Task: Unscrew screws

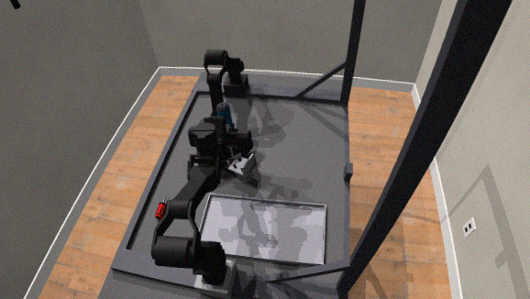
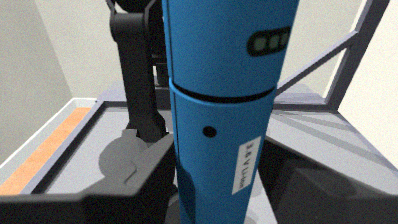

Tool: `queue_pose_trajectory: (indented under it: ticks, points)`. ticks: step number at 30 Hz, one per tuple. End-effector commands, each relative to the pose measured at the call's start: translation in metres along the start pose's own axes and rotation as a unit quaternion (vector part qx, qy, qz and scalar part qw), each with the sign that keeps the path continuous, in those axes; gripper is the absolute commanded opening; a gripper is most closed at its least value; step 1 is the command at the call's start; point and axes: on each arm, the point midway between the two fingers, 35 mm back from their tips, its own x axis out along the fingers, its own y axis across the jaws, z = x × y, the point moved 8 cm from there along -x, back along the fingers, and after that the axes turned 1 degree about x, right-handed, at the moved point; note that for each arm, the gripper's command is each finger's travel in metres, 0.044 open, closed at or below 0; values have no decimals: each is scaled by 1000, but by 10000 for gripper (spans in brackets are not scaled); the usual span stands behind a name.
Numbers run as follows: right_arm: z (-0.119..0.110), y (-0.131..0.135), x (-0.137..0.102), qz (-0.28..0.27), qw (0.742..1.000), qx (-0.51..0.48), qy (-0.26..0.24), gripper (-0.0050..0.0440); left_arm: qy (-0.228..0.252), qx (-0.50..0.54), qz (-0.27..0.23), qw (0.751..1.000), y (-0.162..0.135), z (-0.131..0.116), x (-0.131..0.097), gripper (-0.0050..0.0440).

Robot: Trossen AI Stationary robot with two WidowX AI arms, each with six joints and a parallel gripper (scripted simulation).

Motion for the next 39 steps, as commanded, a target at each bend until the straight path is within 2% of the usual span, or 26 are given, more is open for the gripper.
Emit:
queue_pose_trajectory:
  ticks: [1,7,9,11,18,33,37,39]
  points:
    - [16,-6,-1,-6,1000,-13,-18,282,-31,3,-3,1000,-1,17,-1,161]
    - [18,-6,-2,-7,1000,-15,-20,242,-27,1,-2,1000,-5,9,11,161]
    - [19,-6,-3,-7,1000,-15,-20,194,-33,2,-2,999,-8,9,20,161]
    - [13,-5,-1,-5,1000,-11,-15,241,-33,1,-2,999,-10,4,28,161]
    - [13,-5,-1,-5,1000,-11,-15,241,-33,1,-2,999,-15,-3,40,161]
    - [13,-5,-1,-5,1000,-11,-15,241,-38,2,-2,999,-14,0,38,161]
    - [13,-5,-1,-5,1000,-11,-15,241,-20,1,-3,1000,-12,-22,42,161]
    - [13,-5,-1,-5,1000,-11,-15,241,-23,2,-3,1000,-12,-21,43,161]
